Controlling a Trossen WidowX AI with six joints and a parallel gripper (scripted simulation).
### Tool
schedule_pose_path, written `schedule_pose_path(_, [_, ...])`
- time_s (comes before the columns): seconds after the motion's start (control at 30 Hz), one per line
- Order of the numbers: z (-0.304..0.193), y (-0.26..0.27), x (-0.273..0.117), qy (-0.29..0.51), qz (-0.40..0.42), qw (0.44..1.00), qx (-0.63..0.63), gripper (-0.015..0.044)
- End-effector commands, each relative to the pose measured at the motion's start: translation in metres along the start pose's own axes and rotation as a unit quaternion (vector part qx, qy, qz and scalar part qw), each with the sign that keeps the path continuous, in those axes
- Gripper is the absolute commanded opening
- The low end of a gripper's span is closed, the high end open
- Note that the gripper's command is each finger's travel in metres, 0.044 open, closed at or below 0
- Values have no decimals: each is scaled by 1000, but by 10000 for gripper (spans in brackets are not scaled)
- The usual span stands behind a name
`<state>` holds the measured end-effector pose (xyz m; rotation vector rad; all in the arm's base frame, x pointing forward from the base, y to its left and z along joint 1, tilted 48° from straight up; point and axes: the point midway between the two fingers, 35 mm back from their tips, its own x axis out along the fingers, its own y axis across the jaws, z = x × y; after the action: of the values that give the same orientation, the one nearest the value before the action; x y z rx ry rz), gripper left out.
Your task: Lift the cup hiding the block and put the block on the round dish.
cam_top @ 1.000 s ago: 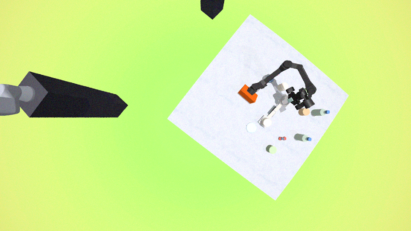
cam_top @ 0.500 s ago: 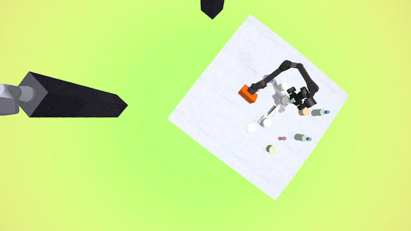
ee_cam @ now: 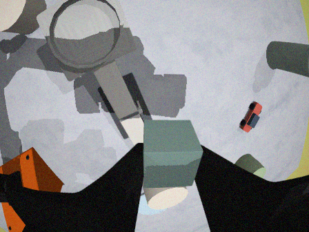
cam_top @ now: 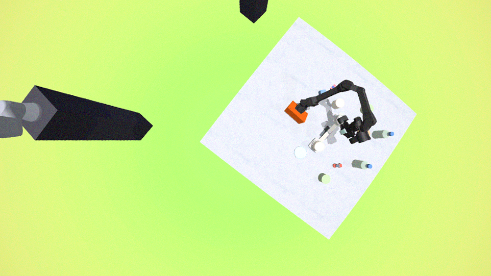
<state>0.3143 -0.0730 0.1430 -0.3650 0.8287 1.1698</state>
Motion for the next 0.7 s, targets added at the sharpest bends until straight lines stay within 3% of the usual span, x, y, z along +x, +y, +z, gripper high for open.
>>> schedule_pose_path(0.0, [-24,-13,5,6,4,1000,-2,0])
schedule_pose_path(0.67, [-134,-42,37,14,35,999,-3,0])
